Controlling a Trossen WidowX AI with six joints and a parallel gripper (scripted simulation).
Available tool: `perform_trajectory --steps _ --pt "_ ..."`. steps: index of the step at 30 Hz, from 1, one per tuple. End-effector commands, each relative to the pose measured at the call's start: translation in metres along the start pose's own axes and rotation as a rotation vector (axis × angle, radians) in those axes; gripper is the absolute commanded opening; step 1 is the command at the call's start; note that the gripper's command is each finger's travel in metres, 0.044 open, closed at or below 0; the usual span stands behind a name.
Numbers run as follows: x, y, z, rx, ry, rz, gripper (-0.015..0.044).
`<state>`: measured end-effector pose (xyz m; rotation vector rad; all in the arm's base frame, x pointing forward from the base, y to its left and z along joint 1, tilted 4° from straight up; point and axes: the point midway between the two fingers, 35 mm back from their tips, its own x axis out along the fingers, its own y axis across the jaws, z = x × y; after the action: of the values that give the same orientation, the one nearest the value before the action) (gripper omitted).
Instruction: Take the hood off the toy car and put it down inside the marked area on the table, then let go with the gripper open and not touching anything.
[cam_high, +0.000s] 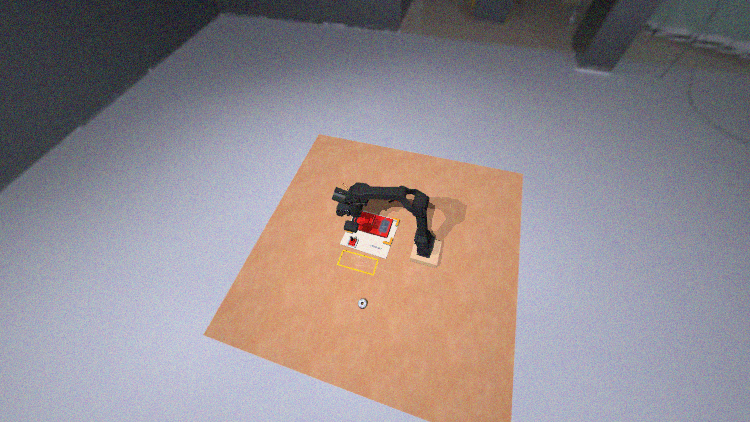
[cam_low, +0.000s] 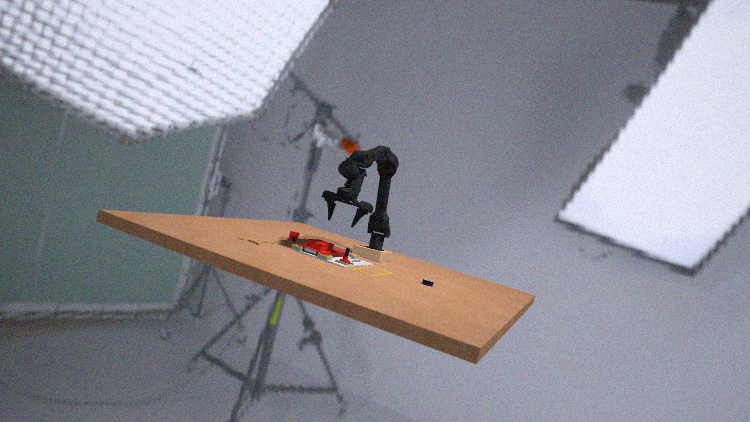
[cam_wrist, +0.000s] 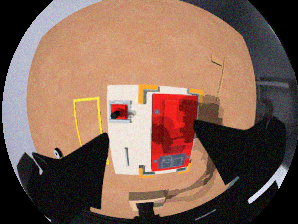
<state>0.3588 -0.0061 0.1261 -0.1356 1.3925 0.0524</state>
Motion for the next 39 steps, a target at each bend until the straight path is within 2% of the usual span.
perform_trajectory --steps 1,4,7,39 --pt "0.016 -0.036 -0.015 0.074 0.107 -0.004 0.044" --pt "0.027 -0.06 -0.028 0.125 0.18 0.0 0.044" --pt "0.027 -0.065 -0.028 0.128 0.185 0.0 0.044" --pt "0.05 -0.066 -0.031 0.128 0.185 0.0 0.044"
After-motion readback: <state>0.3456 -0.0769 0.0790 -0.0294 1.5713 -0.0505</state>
